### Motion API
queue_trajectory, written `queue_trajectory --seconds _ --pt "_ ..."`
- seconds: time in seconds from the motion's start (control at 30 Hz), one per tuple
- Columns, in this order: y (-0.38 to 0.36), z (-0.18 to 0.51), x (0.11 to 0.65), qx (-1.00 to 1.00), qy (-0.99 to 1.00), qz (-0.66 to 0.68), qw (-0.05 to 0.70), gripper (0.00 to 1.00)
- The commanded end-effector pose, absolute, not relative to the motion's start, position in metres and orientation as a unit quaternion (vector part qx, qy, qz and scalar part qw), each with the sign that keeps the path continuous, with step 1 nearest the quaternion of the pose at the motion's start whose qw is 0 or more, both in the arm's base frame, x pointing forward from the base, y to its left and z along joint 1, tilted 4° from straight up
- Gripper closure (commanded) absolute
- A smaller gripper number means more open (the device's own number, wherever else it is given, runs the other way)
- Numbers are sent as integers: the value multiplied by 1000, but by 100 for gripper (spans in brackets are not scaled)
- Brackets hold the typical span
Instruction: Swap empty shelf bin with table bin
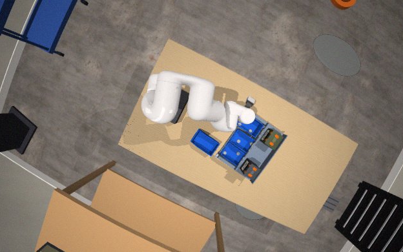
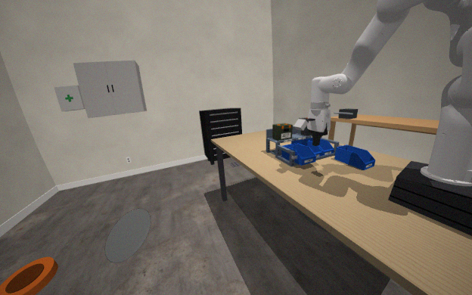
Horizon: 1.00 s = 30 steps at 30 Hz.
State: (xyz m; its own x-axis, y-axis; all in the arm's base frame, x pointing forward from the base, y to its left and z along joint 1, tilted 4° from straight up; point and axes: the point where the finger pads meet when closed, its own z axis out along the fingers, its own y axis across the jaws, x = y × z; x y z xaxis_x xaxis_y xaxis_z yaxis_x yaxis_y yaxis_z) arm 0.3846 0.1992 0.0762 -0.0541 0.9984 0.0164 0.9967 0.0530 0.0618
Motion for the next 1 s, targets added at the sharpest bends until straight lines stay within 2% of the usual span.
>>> queue_trajectory --seconds 0.0,0.97 --pt "200 78 386 687 725 30 16 100" --pt "200 59 387 688 725 29 17 100"
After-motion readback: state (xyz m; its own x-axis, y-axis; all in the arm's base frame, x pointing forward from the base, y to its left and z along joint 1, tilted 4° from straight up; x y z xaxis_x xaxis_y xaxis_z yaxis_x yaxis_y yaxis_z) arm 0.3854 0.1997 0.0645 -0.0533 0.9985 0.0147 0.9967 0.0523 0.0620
